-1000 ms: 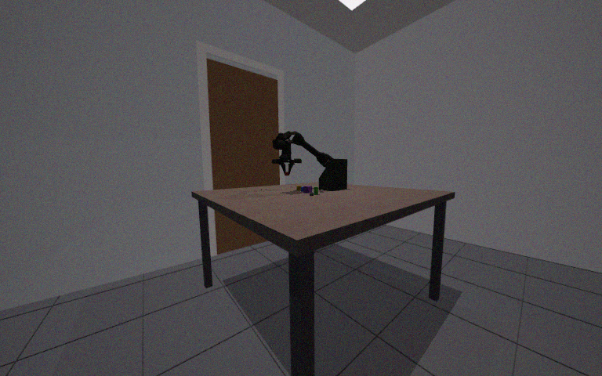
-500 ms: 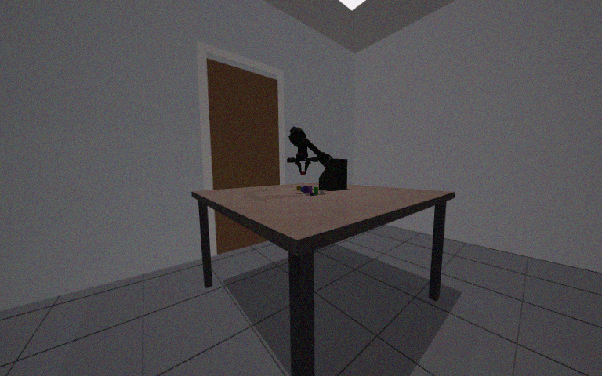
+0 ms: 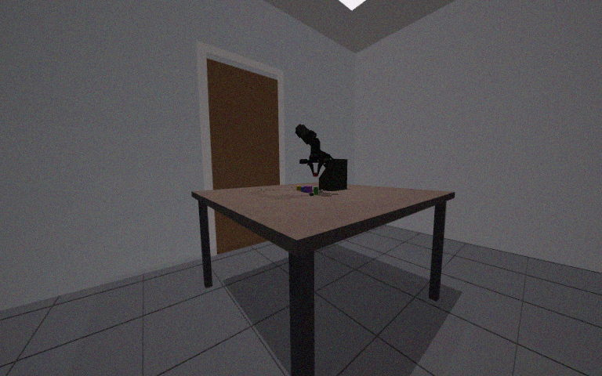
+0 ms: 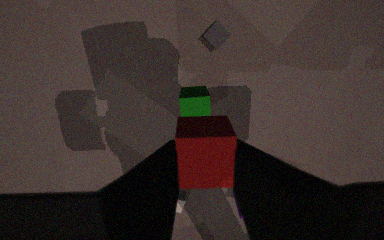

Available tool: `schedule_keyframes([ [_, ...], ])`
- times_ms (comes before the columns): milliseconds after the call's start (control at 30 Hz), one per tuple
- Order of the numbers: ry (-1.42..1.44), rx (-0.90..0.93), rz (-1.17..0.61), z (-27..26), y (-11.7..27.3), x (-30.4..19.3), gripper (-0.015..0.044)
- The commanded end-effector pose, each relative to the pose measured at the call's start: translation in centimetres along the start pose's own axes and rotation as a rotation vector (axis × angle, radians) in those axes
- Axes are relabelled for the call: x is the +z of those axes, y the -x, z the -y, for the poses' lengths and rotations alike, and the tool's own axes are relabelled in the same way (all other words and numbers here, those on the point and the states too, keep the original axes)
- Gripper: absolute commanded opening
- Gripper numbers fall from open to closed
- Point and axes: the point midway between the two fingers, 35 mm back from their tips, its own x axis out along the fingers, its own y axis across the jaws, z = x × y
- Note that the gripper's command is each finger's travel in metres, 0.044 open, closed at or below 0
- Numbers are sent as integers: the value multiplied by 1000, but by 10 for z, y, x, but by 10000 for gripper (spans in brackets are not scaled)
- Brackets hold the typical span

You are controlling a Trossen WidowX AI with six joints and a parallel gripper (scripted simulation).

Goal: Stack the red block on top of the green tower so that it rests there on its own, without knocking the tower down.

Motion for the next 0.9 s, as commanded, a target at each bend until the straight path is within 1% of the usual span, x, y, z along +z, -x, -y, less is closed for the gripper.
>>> schedule_keyframes([
  [0,1,-2,-8,1,-20,-2,0],
  [67,1,-3,-9,1,-31,-3,0],
  [233,1,-3,-9,1,-40,-4,0],
  [433,1,-5,-10,1,-65,-6,0],
  [867,1,-5,-10,1,-65,-6,0],
])
